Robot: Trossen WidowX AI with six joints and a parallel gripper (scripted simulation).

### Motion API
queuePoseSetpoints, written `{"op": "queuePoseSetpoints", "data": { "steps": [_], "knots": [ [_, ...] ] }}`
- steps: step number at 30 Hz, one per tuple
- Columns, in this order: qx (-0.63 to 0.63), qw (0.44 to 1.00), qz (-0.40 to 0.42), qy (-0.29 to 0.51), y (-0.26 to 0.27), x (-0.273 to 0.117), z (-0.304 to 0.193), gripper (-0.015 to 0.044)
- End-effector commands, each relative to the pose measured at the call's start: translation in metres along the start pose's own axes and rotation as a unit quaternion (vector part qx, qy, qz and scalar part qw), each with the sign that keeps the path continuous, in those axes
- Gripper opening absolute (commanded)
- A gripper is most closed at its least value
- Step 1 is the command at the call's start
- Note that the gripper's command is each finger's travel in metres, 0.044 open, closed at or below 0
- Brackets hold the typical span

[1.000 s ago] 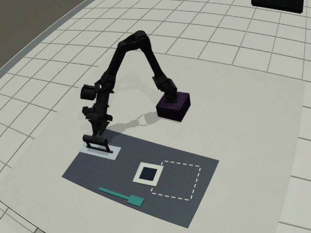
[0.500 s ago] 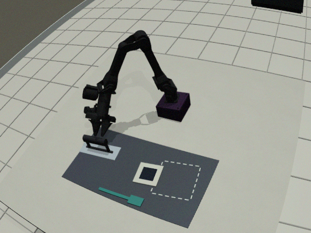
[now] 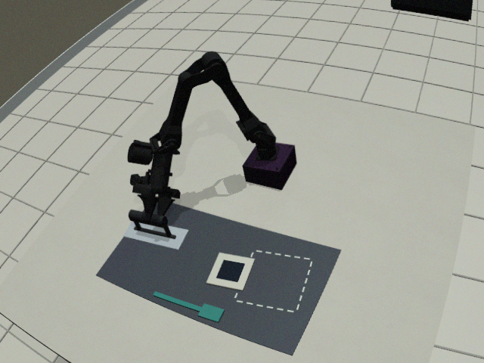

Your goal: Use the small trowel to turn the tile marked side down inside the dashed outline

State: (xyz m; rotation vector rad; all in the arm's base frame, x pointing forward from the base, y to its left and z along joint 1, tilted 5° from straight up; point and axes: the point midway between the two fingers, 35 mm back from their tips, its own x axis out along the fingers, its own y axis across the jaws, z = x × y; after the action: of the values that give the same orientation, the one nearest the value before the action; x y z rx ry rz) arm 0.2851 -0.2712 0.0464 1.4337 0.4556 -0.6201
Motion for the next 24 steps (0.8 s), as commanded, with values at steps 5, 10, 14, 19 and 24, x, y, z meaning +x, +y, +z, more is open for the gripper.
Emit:
{"op": "queuePoseSetpoints", "data": {
  "steps": [5, 10, 14, 19, 24],
  "knots": [
    [0.000, 1.000, 0.000, -0.003, 0.001, 0.014, 0.002, 0.0300],
    [0.000, 1.000, 0.001, -0.003, 0.001, 0.022, 0.002, 0.0300],
    [0.000, 1.000, 0.001, -0.003, 0.001, 0.029, 0.001, 0.0300],
    [0.000, 1.000, 0.001, -0.003, 0.001, 0.033, 0.001, 0.0274],
    [0.000, 1.000, 0.001, -0.003, 0.001, 0.033, 0.001, 0.0142]
  ]
}}
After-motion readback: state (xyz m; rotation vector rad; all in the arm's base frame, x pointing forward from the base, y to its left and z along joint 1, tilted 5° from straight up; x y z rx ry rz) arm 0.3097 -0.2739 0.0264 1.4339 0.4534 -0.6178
